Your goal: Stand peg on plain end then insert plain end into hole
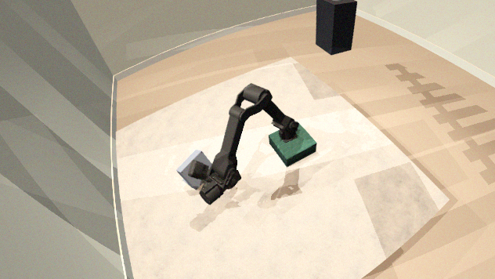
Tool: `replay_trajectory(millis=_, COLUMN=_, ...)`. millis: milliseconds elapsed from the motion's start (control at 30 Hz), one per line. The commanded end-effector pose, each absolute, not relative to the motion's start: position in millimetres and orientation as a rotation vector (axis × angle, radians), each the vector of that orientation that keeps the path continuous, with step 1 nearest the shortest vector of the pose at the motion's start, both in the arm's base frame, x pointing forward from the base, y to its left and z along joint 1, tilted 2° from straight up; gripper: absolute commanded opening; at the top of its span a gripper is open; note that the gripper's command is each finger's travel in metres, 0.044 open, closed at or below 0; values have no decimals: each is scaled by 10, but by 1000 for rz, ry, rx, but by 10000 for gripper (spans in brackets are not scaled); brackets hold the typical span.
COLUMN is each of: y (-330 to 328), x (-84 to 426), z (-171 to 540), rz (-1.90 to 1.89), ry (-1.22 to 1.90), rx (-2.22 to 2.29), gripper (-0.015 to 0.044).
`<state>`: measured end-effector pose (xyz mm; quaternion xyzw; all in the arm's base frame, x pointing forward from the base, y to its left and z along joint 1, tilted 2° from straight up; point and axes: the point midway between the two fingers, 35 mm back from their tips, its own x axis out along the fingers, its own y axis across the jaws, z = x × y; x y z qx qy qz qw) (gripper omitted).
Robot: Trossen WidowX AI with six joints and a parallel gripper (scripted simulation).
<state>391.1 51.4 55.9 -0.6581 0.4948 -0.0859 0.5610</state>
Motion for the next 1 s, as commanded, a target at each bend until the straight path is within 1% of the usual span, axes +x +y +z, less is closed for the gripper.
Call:
replay_trajectory(millis=0, y=492, x=3915, z=530, rz=-197, ry=1172, rx=-1553, gripper=0)
replay_trajectory(millis=467, y=490, x=3922, z=543, rz=-203, ry=1168, rx=-1550, gripper=0)
replay_trajectory(millis=967, y=502, x=3917, z=547, rz=-202, ry=1168, rx=-1550, gripper=394)
